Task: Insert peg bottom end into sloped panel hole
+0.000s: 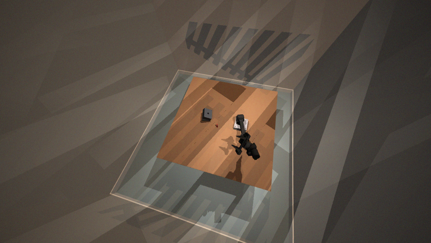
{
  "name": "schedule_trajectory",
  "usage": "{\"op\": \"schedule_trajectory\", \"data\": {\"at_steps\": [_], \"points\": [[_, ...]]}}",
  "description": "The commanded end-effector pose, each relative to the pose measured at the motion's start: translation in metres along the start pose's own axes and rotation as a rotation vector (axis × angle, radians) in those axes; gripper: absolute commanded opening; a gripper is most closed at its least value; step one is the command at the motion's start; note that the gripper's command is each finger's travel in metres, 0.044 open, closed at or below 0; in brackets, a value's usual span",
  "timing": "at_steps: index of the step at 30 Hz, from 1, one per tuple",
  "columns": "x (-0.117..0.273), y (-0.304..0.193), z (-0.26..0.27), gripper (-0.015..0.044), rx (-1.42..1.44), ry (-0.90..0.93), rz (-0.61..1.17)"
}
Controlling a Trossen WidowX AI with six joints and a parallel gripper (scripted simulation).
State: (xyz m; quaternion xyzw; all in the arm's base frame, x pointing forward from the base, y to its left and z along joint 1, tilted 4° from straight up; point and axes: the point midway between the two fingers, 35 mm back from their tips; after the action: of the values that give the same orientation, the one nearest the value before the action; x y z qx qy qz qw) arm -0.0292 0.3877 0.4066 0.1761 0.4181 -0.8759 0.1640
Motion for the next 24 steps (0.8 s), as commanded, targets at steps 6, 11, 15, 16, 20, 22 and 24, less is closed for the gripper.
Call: {"op": "schedule_trajectory", "data": {"at_steps": [6, 11, 15, 16, 20, 22, 24], "points": [[-0.002, 0.0, 0.04, 0.044, -0.197, 0.041, -0.006], [-0.003, -0.001, 0.085, 0.044, -0.419, 0.05, -0.012], [-0.005, 0.002, 0.12, 0.044, -0.596, 0.057, -0.022], [-0.006, 0.004, 0.128, 0.044, -0.64, 0.059, -0.026], [-0.011, 0.012, 0.16, 0.044, -0.814, 0.066, -0.042], [-0.015, 0.017, 0.176, 0.044, -0.893, 0.081, -0.049], [-0.019, 0.022, 0.191, 0.044, -0.971, 0.096, -0.057]]}}
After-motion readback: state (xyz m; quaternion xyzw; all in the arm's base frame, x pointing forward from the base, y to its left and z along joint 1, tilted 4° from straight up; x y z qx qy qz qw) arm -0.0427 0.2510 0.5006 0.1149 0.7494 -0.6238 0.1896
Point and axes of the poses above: the point midway between the two fingers, 35 mm back from their tips, its own x axis back along the fingers, its own z axis across the jaws, y = z × x
